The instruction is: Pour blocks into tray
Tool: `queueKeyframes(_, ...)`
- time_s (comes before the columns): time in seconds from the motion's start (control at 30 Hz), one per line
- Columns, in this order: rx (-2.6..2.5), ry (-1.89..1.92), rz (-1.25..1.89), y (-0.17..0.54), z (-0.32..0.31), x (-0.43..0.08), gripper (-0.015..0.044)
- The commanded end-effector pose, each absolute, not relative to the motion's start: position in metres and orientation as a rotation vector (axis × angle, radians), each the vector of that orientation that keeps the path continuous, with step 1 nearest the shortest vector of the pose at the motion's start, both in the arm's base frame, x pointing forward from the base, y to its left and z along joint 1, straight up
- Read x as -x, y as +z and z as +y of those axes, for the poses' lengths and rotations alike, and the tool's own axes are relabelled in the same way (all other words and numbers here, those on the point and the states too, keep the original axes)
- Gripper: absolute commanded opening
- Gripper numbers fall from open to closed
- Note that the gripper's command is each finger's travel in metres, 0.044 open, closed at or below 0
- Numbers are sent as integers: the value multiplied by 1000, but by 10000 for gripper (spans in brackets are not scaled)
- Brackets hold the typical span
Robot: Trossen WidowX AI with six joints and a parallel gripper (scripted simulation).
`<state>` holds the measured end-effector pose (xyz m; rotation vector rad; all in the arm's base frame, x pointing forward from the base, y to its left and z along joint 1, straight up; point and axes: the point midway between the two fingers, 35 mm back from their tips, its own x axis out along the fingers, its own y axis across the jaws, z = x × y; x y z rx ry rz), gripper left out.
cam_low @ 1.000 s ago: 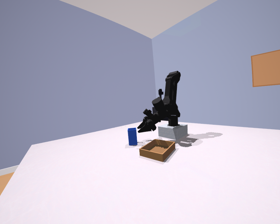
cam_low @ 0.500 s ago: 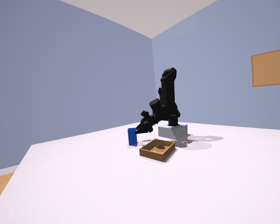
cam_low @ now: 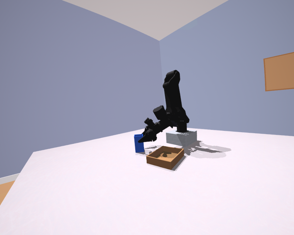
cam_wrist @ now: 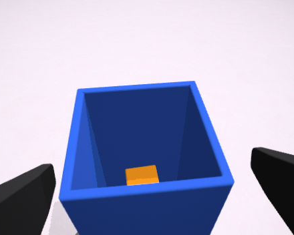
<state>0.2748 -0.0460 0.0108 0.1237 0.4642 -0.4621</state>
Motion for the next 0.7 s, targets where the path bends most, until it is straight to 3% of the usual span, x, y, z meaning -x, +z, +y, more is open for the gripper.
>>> queueKeyframes(0.0,-120,-456,471,6,-48,-280,440)
queueKeyframes(0.67,-119,-456,470,-9,-57,-299,440)
